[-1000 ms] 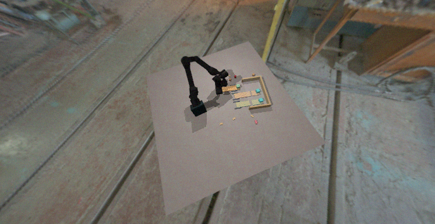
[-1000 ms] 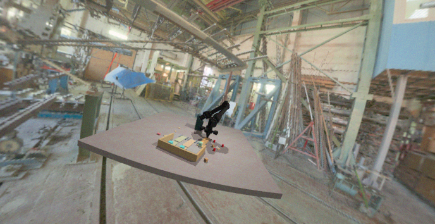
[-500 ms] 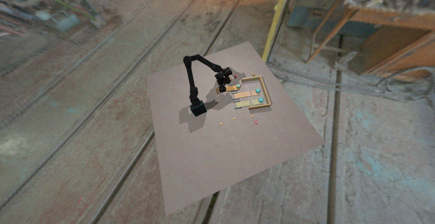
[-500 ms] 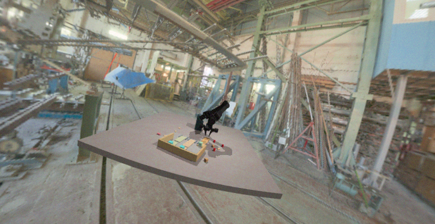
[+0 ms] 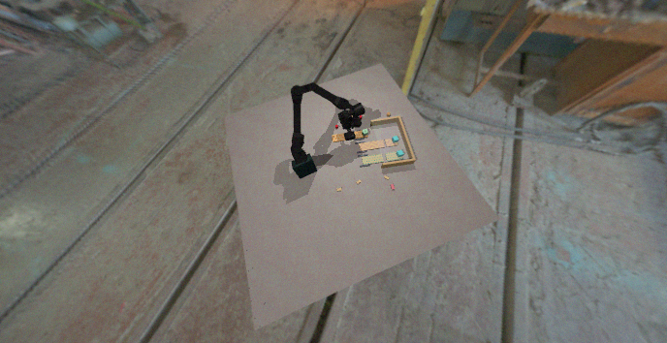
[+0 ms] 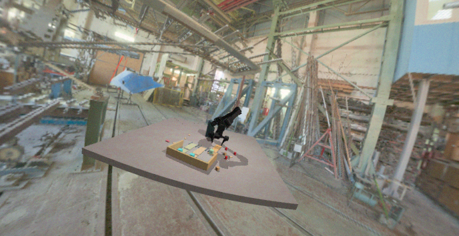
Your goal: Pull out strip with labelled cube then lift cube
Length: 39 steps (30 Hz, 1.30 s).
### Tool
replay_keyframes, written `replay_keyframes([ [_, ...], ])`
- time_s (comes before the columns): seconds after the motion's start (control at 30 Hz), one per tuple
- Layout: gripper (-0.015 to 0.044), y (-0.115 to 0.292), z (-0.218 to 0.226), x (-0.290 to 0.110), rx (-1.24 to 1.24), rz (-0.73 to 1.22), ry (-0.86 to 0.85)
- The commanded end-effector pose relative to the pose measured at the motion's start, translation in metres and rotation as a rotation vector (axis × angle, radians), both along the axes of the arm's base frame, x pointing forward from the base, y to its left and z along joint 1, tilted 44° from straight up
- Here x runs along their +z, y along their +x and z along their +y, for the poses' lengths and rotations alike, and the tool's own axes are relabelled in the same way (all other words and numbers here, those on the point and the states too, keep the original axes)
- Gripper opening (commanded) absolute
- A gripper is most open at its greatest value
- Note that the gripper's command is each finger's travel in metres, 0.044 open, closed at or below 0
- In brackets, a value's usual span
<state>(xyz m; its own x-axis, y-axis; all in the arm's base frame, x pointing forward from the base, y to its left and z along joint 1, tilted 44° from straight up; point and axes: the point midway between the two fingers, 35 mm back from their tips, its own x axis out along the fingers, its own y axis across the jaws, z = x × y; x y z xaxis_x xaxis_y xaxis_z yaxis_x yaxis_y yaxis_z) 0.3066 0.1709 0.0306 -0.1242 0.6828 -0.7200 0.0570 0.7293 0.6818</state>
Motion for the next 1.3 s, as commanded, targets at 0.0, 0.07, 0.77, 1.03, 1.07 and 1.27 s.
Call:
replay_keyframes([
  [0.0,0.0440,0.015,-0.003,0.000,-0.004,-0.008,0.007],
  [0.07,0.0440,0.022,-0.003,-0.001,-0.004,-0.008,0.007],
  [0.77,0.0440,0.088,-0.010,-0.007,-0.004,-0.013,0.007],
  [1.03,0.0440,0.113,-0.014,-0.005,-0.004,-0.015,0.006],
  [1.07,0.0440,0.116,-0.015,-0.004,-0.004,-0.015,0.006],
  [1.27,0.0387,0.123,-0.016,-0.004,-0.004,-0.015,0.006],
])
